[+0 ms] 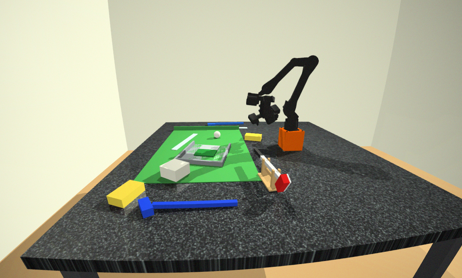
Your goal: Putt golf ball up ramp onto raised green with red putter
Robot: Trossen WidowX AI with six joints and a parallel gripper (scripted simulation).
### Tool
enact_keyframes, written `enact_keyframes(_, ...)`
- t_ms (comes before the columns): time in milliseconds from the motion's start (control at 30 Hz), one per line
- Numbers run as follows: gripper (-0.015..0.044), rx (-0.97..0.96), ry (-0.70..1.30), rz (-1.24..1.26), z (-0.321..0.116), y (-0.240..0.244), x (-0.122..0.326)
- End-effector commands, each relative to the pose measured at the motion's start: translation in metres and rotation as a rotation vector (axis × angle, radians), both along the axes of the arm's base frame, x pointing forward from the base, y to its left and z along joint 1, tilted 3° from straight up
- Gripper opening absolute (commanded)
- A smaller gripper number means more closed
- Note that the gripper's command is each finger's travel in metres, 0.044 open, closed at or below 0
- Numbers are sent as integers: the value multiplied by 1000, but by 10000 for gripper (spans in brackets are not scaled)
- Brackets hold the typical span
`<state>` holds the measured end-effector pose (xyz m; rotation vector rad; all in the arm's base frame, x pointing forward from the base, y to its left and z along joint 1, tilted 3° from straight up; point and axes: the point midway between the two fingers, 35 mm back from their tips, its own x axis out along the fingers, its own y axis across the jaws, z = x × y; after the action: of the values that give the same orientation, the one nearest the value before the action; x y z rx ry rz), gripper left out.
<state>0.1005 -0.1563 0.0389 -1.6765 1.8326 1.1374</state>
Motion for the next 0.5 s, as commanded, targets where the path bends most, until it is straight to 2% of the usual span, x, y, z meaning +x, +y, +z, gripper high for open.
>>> enact_keyframes(0, 426, 3, -8, 1, 0, 1, 2)
enact_keyframes(200, 440, 150, -226, 19, -3, 39, 71)
enact_keyframes(467, 440, 458, -411, -16, -4, 141, 150)
